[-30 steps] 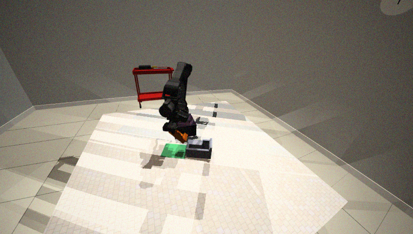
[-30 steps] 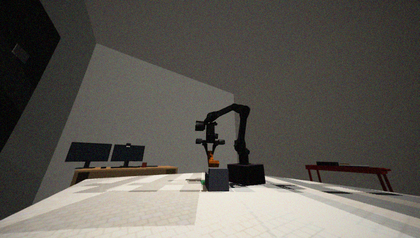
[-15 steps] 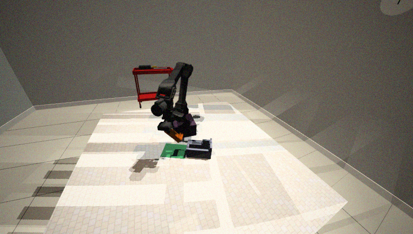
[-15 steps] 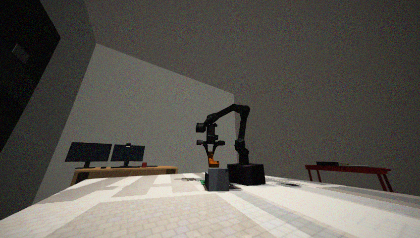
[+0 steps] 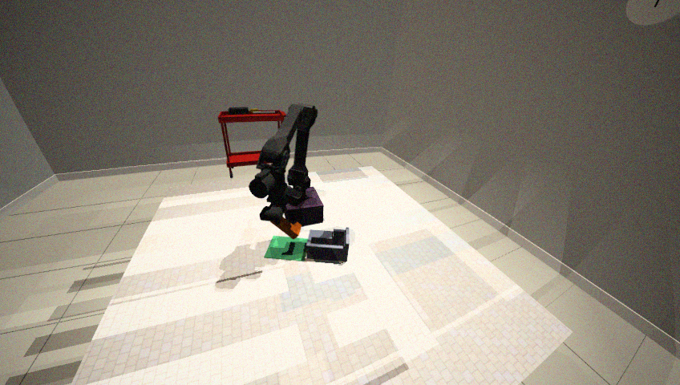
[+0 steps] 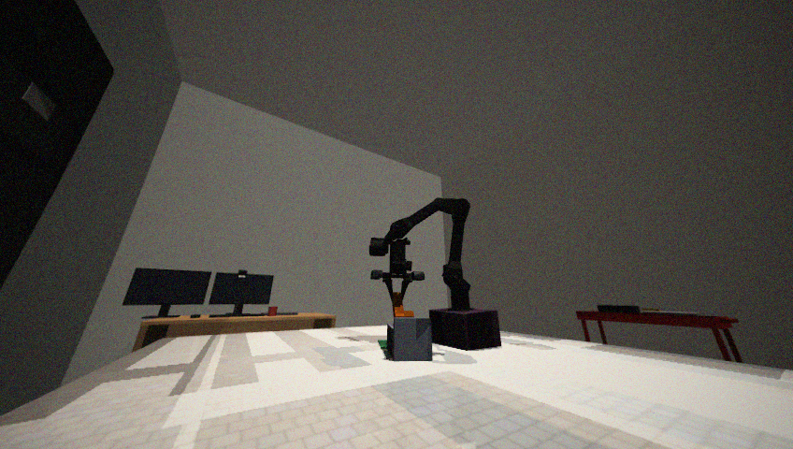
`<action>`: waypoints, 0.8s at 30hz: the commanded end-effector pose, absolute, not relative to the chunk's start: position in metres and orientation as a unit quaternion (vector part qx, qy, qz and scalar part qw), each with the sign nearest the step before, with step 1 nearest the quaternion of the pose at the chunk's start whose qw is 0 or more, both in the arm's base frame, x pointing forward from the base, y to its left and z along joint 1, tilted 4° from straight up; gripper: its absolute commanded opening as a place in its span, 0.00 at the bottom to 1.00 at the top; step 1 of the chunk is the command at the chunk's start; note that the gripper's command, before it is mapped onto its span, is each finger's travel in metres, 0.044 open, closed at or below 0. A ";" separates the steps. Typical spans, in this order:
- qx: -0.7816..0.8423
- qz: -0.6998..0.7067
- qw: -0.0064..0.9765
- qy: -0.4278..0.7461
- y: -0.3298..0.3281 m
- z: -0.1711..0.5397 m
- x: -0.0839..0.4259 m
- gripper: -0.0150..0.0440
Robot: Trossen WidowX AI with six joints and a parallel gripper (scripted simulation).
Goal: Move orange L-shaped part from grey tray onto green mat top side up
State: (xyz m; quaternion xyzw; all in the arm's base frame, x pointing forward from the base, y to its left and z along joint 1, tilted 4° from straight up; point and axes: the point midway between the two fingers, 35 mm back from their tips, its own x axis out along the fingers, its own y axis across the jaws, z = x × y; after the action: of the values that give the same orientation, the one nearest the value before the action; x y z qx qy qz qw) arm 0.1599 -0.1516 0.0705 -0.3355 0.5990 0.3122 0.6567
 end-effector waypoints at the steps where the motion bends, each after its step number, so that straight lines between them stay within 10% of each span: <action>1: -0.333 0.315 0.657 0.599 -0.150 0.062 0.160 0.25; 24: -0.333 0.315 0.657 0.598 -0.149 0.026 0.163 0.25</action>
State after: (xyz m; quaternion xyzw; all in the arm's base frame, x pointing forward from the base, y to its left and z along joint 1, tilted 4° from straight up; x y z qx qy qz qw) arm 0.1634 -0.1512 0.0331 -0.3368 0.5981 0.3135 0.6562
